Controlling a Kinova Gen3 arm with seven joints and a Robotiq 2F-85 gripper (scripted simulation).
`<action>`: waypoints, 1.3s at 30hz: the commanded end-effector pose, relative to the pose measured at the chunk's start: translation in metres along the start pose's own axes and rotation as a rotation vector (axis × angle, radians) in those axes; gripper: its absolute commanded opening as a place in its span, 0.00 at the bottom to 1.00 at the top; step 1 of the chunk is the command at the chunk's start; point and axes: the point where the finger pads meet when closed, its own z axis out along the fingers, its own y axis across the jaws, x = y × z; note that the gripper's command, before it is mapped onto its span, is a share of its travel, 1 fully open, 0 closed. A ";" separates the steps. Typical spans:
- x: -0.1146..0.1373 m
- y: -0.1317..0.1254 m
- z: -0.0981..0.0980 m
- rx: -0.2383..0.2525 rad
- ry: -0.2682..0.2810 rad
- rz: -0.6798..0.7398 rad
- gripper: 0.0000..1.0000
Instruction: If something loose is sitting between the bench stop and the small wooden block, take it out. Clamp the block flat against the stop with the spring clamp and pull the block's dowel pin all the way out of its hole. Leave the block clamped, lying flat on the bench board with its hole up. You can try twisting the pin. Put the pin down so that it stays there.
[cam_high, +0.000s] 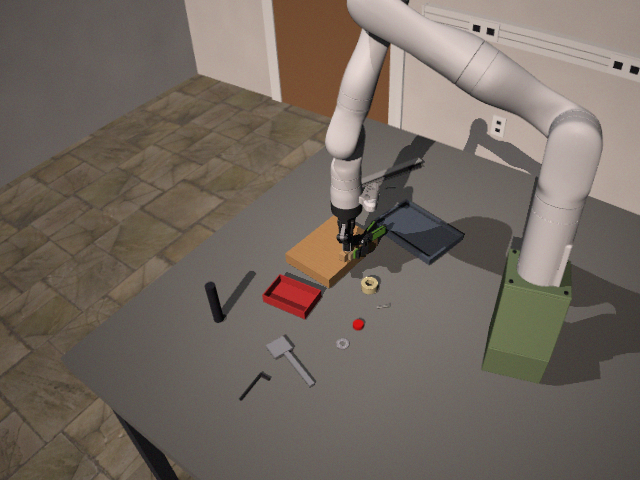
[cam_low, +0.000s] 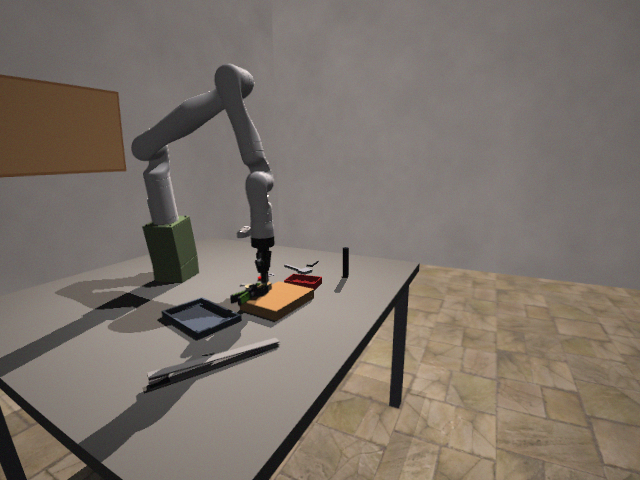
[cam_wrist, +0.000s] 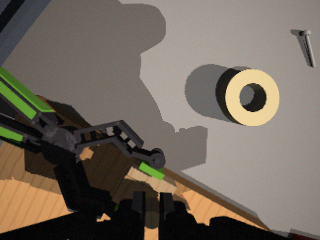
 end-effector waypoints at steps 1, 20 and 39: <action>-0.001 0.000 -0.001 0.001 -0.003 -0.018 0.10; -0.001 0.000 -0.001 0.001 -0.003 -0.112 0.10; -0.001 0.000 -0.002 0.001 -0.003 -0.215 0.10</action>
